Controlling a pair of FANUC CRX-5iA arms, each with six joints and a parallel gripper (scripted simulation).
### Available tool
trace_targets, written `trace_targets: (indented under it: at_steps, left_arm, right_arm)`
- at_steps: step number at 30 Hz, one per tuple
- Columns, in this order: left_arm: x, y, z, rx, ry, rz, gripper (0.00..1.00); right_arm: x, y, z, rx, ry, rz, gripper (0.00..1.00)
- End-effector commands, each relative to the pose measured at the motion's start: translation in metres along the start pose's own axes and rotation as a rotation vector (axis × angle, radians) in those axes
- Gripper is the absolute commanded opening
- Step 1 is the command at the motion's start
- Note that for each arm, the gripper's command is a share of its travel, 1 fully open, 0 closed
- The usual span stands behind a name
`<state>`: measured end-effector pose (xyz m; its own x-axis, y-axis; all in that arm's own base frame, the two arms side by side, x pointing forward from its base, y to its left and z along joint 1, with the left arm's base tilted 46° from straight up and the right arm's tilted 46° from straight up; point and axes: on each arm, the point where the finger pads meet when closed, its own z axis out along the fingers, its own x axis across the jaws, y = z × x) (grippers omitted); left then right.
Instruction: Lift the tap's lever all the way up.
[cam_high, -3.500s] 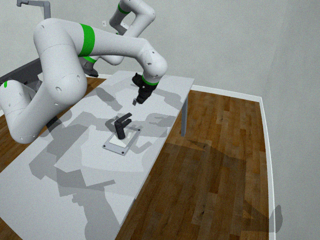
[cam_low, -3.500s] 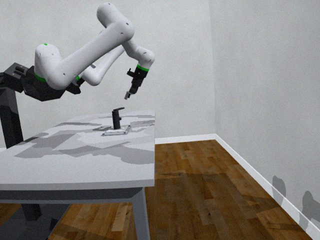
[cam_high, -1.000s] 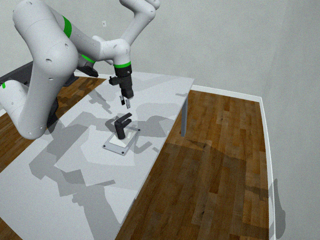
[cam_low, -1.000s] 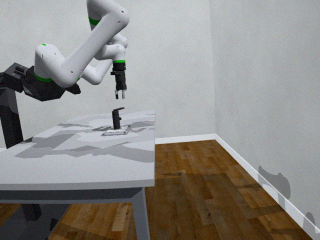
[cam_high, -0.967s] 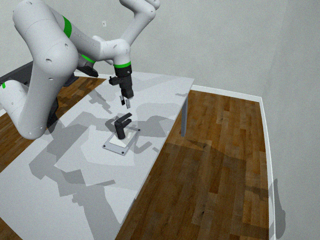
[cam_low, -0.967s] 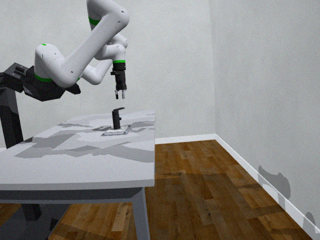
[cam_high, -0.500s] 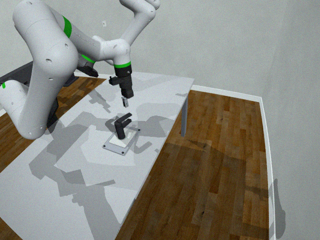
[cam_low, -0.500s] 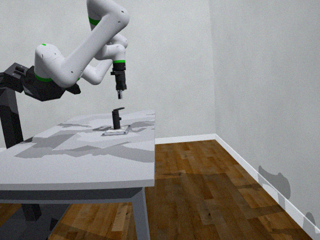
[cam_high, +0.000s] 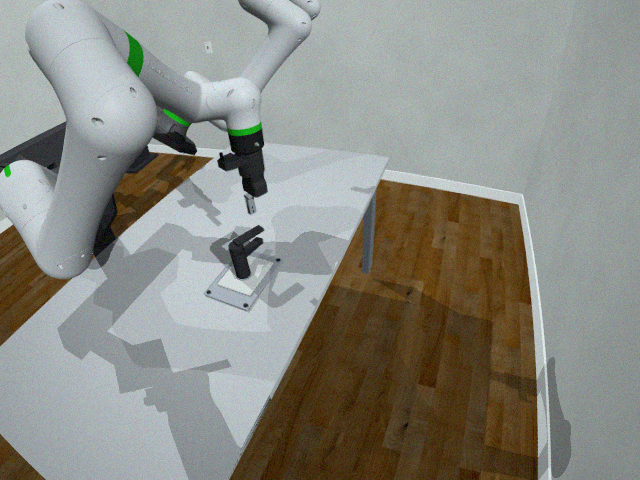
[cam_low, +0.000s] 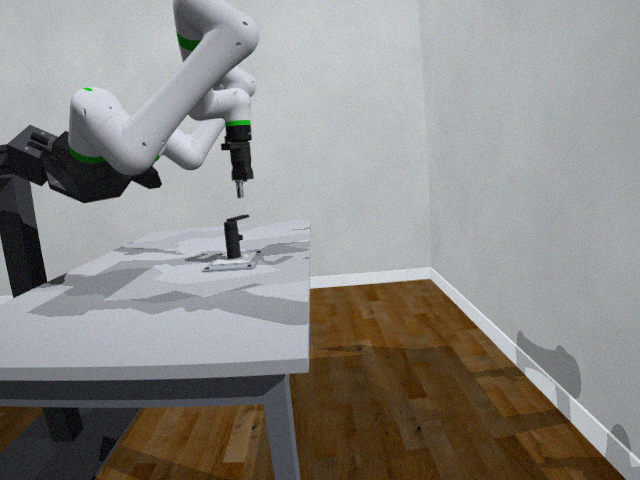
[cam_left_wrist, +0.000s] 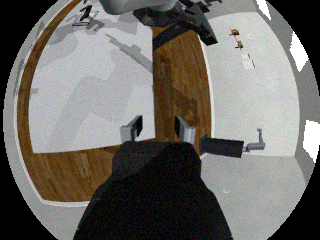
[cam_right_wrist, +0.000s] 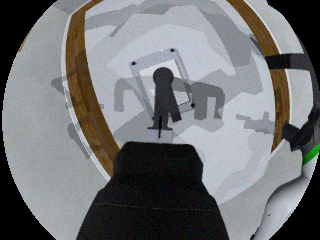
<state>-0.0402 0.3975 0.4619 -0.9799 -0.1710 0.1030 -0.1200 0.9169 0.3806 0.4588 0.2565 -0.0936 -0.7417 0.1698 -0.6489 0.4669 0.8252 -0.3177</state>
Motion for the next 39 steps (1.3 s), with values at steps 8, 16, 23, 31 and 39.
trace_targets:
  at_steps: [8,16,23,31,39]
  left_arm:
    - [0.0002,0.0002,-0.0007,-0.002,0.000,-0.001,1.00]
    - [0.0002,0.0002,-0.0007,-0.002,0.000,-0.001,1.00]
    - [0.0002,0.0002,-0.0007,-0.002,0.000,-0.001,1.00]
    - [0.0002,0.0002,-0.0007,-0.002,0.000,-0.001,1.00]
    - [0.0002,0.0002,-0.0007,-0.002,0.000,-0.001,1.00]
  right_arm:
    - [-0.0001,0.0008,-0.0009,-0.002,0.000,0.000,0.00]
    - [-0.0001,0.0008,-0.0009,-0.002,0.000,0.000,1.00]
    - [-0.0001,0.0008,-0.0009,-0.002,0.000,0.000,1.00]
    - [-0.0001,0.0008,-0.0009,-0.002,0.000,0.000,1.00]
    - [-0.0001,0.0008,-0.0009,-0.002,0.000,0.000,1.00]
